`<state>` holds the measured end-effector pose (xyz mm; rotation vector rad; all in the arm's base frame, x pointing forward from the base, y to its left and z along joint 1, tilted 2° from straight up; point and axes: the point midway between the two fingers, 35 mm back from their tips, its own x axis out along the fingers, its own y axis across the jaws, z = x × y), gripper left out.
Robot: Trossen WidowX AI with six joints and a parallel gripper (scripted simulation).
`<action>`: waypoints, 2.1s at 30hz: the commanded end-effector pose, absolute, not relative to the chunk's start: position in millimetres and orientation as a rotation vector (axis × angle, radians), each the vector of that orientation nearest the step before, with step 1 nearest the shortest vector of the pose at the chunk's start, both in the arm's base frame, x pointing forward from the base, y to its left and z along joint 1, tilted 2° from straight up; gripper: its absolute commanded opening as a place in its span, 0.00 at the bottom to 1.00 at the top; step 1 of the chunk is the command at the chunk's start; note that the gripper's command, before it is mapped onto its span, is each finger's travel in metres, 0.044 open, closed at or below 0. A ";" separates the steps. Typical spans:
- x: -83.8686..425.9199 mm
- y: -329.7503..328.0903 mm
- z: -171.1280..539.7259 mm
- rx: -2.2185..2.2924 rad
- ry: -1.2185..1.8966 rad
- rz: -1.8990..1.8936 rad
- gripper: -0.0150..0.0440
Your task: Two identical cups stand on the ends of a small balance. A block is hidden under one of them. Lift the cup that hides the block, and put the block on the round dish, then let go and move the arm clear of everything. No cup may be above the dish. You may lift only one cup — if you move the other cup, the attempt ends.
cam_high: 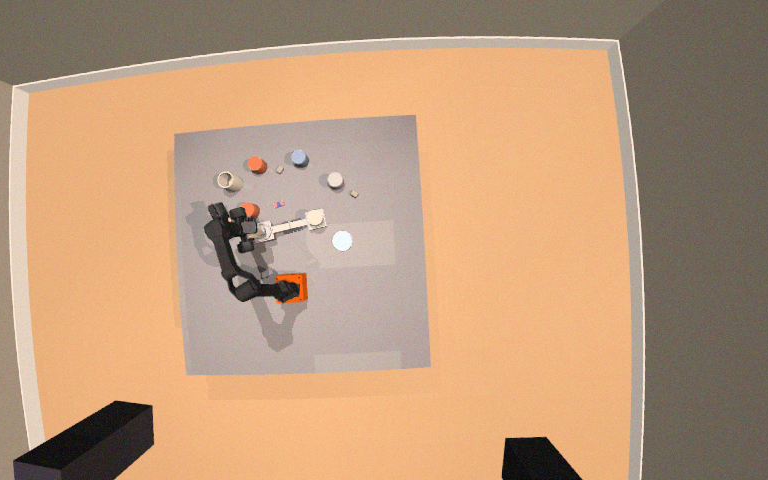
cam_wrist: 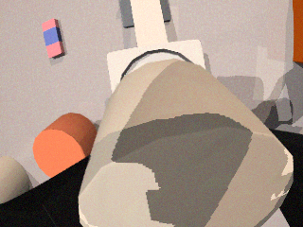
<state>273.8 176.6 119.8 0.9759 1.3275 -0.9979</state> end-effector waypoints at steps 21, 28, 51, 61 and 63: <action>272.8 175.9 125.8 0.976 1.328 -0.998 0.25; 272.8 175.9 125.8 0.976 1.328 -0.998 0.25; 272.8 175.9 125.8 0.976 1.328 -0.998 0.25; 271.3 179.3 122.9 0.976 1.328 -0.998 0.25; 267.1 188.6 114.9 0.978 1.329 -0.997 0.25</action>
